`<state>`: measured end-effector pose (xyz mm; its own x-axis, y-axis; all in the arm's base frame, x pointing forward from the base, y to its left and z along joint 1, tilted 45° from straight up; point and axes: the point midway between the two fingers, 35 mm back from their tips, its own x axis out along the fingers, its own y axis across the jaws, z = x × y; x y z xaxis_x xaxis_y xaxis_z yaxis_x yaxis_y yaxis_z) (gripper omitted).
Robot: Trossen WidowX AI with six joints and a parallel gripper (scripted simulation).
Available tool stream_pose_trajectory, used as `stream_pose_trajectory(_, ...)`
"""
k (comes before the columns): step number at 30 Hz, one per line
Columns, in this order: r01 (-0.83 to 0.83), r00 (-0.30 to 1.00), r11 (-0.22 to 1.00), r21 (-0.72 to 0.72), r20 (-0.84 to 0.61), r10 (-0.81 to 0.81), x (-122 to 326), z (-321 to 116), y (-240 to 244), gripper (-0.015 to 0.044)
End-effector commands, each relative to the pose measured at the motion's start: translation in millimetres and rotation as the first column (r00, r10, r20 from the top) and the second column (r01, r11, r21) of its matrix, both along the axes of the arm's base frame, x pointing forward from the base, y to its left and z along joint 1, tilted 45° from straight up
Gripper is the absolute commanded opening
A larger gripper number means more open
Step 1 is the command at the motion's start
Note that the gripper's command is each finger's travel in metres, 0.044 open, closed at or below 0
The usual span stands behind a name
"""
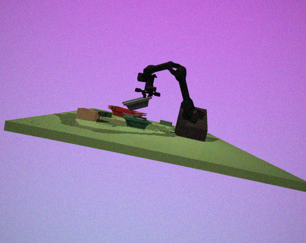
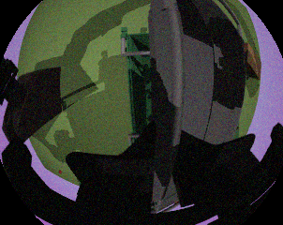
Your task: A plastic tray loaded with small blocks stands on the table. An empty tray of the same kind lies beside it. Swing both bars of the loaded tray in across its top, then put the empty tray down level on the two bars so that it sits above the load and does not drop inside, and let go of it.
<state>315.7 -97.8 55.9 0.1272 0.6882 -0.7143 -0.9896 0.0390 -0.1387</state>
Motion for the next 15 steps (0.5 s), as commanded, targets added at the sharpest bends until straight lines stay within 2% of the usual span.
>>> stream_pose_trajectory(1, 0.015, 1.0, 1.0, 0.003, 0.009, -0.015, 2, -4, 2, 0.0)
stream_pose_trajectory(15, 0.015, 1.0, 1.0, 0.004, 0.009, -0.015, 5, -22, 20, 0.0)
